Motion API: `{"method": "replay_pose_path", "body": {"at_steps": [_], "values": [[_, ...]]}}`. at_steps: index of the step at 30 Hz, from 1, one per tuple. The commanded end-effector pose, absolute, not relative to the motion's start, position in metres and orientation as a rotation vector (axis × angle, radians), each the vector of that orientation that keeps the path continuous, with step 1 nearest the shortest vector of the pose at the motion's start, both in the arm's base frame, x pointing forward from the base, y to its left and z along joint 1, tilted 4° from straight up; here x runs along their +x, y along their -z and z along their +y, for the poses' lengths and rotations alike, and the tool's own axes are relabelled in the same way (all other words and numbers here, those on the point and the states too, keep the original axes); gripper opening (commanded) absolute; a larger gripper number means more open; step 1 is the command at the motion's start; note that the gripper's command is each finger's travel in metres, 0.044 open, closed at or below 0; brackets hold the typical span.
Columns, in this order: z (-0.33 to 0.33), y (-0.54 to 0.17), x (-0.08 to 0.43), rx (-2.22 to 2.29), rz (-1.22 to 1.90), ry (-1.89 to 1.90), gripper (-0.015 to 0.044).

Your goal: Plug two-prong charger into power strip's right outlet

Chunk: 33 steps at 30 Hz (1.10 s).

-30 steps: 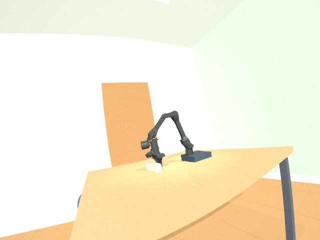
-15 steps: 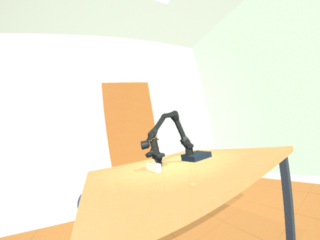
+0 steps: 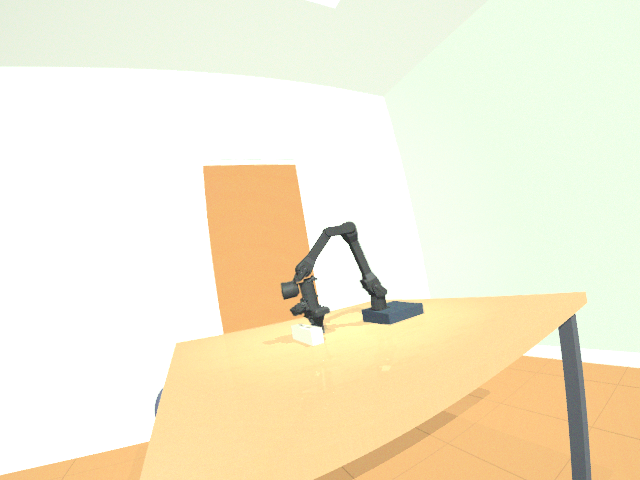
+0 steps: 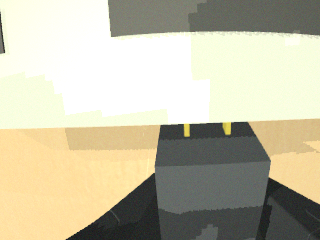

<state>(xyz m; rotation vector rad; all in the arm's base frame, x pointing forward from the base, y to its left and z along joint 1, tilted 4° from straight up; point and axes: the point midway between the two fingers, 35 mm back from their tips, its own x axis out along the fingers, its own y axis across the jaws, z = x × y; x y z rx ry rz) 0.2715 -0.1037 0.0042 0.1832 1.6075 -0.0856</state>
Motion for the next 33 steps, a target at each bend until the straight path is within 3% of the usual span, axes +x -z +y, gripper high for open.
{"method": "replay_pose_path", "body": {"at_steps": [1, 33], "values": [[-0.1042, -0.0053, 0.2742, 0.186, 1.602, 0.088, 0.0000], [-0.1055, -0.0059, 0.2806, 0.186, 1.602, 0.088, 0.0000]]}}
